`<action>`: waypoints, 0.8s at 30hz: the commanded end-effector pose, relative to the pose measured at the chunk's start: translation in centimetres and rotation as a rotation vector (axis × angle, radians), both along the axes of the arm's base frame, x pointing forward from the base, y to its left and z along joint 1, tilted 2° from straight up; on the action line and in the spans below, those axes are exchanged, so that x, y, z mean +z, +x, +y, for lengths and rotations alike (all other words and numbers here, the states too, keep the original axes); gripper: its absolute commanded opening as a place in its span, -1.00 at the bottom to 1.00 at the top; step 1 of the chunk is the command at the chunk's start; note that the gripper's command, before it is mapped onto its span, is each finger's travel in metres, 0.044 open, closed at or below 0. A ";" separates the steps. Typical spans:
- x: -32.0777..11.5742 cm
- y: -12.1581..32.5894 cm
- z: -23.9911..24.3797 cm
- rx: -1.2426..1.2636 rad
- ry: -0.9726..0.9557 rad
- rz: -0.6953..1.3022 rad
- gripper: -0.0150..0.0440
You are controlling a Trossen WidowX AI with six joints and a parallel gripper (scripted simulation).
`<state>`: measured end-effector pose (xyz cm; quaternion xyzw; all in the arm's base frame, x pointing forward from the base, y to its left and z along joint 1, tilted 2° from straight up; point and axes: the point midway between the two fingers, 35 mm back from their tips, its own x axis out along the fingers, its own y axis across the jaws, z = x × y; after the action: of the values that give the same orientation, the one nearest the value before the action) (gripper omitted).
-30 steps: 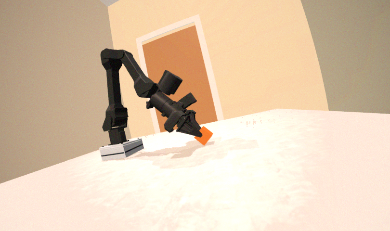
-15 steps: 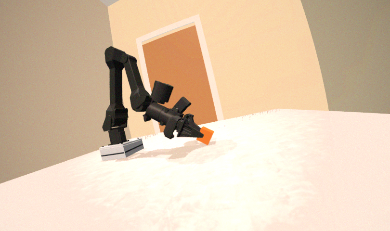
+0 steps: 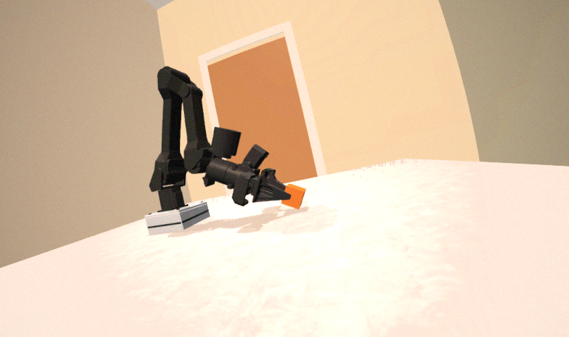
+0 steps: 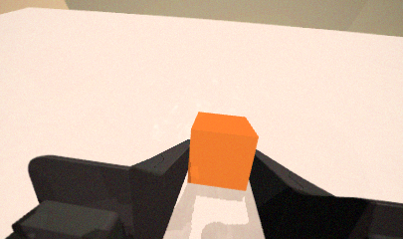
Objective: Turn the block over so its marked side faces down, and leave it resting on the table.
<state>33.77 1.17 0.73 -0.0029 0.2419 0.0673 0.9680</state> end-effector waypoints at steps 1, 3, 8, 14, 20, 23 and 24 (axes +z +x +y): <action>0.2 0.0 0.1 0.002 0.009 -0.011 -0.49; 0.2 0.0 0.1 0.002 0.009 -0.011 -0.49; 0.2 0.0 0.1 0.002 0.009 -0.011 -0.49; 0.2 0.0 0.1 0.002 0.009 -0.011 -0.22; 0.2 0.0 0.1 0.002 0.009 -0.011 0.31; 0.2 0.0 0.1 0.002 0.009 -0.011 0.58; 0.2 0.0 0.1 0.002 0.009 -0.011 0.67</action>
<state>33.73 1.17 0.86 -0.0025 0.2369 0.0675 0.9692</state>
